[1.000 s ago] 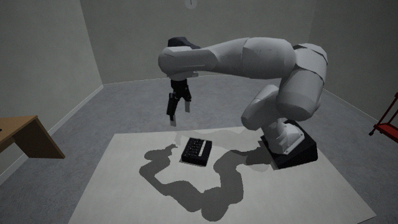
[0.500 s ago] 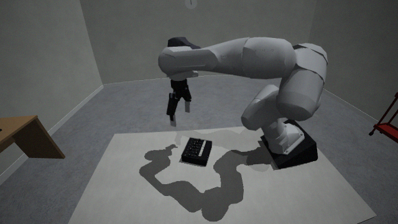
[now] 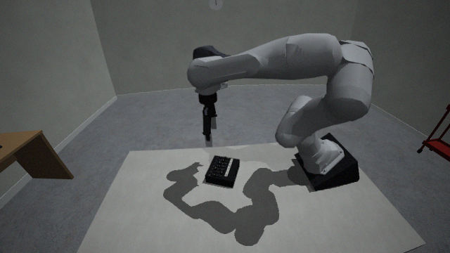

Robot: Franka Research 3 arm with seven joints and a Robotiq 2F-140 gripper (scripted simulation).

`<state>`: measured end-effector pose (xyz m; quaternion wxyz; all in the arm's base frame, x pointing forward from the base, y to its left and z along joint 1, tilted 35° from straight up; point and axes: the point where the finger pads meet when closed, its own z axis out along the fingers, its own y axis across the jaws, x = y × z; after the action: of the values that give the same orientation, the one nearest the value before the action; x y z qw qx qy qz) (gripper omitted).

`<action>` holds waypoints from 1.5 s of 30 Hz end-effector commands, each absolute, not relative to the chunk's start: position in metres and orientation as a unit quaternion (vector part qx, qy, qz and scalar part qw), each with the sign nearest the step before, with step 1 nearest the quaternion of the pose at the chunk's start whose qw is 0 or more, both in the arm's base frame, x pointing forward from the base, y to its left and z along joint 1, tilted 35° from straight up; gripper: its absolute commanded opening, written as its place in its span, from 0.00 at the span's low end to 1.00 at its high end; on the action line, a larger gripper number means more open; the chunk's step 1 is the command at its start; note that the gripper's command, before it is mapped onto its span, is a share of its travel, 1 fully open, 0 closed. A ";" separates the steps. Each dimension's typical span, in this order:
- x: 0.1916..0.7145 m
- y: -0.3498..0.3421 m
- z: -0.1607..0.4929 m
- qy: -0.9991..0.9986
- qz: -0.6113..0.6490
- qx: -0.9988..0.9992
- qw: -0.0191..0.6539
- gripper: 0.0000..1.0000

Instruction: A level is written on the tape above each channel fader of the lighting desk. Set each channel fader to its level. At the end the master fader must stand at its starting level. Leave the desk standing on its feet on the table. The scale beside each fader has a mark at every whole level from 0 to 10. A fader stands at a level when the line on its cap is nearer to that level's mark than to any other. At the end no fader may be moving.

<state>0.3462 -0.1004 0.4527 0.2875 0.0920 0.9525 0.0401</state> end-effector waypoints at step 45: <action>0.346 -0.084 0.377 0.687 -0.198 -0.685 0.139 1.00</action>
<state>0.3452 -0.0784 0.3755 0.1566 -0.5994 0.7665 -0.1696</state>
